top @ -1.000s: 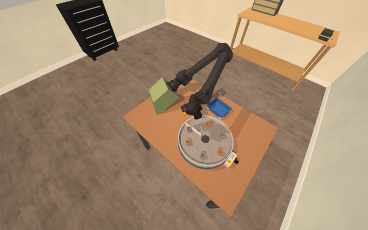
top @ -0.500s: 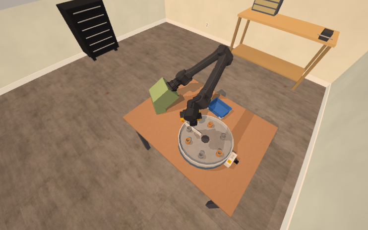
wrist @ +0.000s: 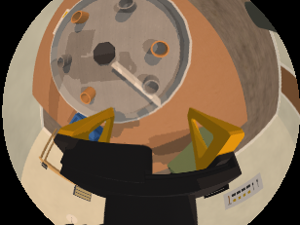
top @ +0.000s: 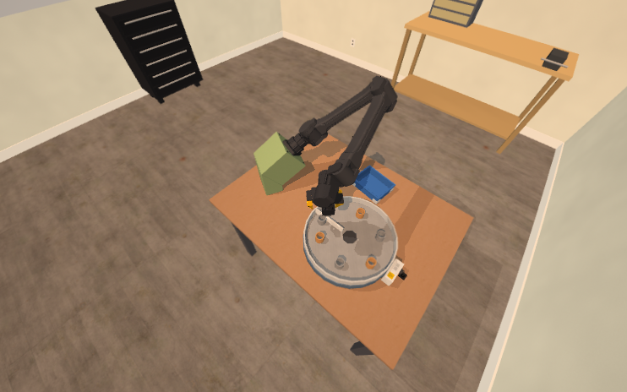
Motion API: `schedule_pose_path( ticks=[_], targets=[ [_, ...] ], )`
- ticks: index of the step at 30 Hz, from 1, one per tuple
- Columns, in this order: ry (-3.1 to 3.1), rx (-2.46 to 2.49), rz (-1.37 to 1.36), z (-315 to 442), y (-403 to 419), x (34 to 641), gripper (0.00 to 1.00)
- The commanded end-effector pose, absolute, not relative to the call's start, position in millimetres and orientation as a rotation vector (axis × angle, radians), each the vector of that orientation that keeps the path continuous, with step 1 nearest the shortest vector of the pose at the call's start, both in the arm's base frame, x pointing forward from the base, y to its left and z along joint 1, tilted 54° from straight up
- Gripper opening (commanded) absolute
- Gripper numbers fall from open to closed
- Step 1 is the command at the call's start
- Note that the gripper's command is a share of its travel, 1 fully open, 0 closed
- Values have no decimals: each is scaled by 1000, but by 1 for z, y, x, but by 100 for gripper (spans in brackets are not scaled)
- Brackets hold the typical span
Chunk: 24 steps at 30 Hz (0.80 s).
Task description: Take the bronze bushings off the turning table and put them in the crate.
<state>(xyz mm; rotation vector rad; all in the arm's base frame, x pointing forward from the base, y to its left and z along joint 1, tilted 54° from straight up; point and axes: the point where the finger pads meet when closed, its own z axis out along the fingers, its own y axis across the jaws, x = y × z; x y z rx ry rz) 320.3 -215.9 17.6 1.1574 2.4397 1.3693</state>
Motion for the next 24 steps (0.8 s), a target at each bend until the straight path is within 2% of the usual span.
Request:
schedule_pose_path(
  ticks=[1,2,3,24],
  targets=[
    [2411,1146,1313,26,-236,325,100],
    [2411,1146,1313,26,-236,325,100],
    [2411,1146,1313,26,-236,325,11],
    [2411,1146,1313,26,-236,325,11]
  ],
)
